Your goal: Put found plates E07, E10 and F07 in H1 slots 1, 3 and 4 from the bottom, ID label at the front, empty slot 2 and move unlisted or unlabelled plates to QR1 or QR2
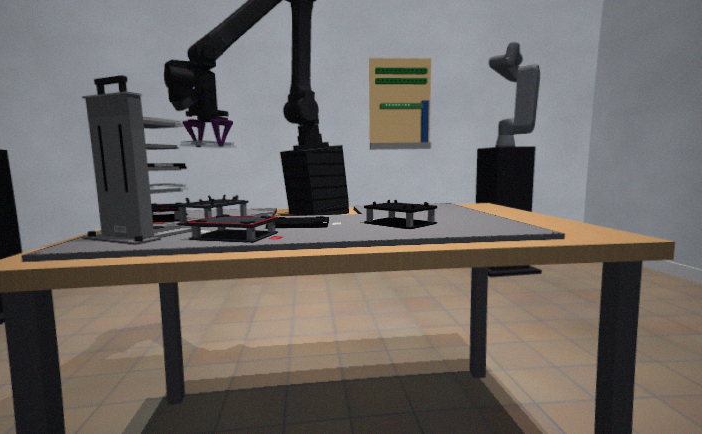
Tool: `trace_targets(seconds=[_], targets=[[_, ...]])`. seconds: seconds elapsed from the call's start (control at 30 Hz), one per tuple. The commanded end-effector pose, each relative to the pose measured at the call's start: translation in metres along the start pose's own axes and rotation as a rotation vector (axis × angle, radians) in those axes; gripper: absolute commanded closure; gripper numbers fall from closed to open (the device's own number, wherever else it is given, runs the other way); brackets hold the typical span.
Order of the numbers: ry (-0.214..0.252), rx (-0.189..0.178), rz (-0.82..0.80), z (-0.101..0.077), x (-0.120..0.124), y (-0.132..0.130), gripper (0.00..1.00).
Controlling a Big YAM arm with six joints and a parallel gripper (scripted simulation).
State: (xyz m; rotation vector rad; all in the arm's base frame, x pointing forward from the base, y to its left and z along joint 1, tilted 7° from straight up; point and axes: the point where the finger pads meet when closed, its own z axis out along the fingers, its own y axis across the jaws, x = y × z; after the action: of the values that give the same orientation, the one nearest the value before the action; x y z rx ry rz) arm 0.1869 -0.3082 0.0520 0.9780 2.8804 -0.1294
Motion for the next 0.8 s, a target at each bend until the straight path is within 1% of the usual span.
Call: trace_targets(seconds=[0.0, 0.13, 0.17, 0.2, 0.33, 0.4, 0.77], targets=[[-0.064, 0.021, 0.010, -0.032, -0.025, -0.008, 0.14], [-0.065, 0.021, 0.010, -0.043, -0.024, -0.008, 0.14], [-0.050, 0.016, 0.010, -0.039, -0.023, -0.007, 0.14], [-0.034, 0.009, 0.025, -0.033, -0.025, -0.001, 0.14], [-0.034, 0.009, 0.119, -0.033, -0.032, 0.010, 0.14], [-0.034, 0.009, 0.119, -0.033, -0.032, 0.010, 0.14], [-0.036, 0.001, 0.376, -0.033, -0.054, 0.043, 0.14]])
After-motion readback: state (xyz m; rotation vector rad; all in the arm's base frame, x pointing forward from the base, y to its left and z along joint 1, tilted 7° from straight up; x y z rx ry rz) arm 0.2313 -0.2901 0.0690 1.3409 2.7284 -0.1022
